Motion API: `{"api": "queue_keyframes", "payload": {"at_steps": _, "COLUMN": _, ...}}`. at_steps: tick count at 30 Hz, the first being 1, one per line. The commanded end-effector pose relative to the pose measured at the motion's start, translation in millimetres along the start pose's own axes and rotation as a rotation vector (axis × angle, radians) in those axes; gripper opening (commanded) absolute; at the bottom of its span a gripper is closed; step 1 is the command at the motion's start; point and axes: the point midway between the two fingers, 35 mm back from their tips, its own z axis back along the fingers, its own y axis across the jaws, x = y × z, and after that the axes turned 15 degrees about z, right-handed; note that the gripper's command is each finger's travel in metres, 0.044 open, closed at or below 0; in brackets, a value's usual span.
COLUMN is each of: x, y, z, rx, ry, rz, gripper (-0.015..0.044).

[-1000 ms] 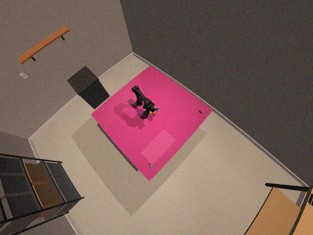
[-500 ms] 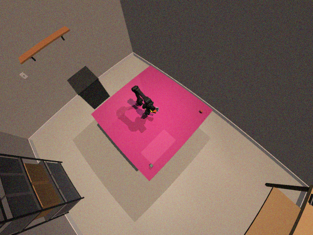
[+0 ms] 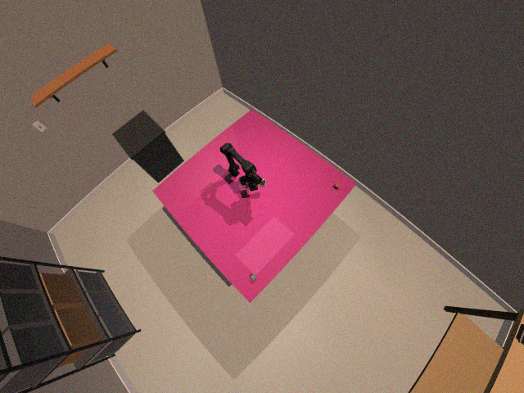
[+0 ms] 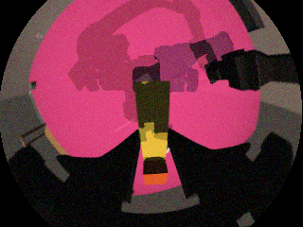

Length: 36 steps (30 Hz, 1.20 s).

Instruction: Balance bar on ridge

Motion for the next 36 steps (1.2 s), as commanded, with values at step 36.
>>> {"api": "queue_keyframes", "payload": {"at_steps": 36, "x": -29.2, "y": 1.2, "z": 1.3, "rx": 0.0, "ry": -0.001, "rz": 1.545, "gripper": 0.0}}
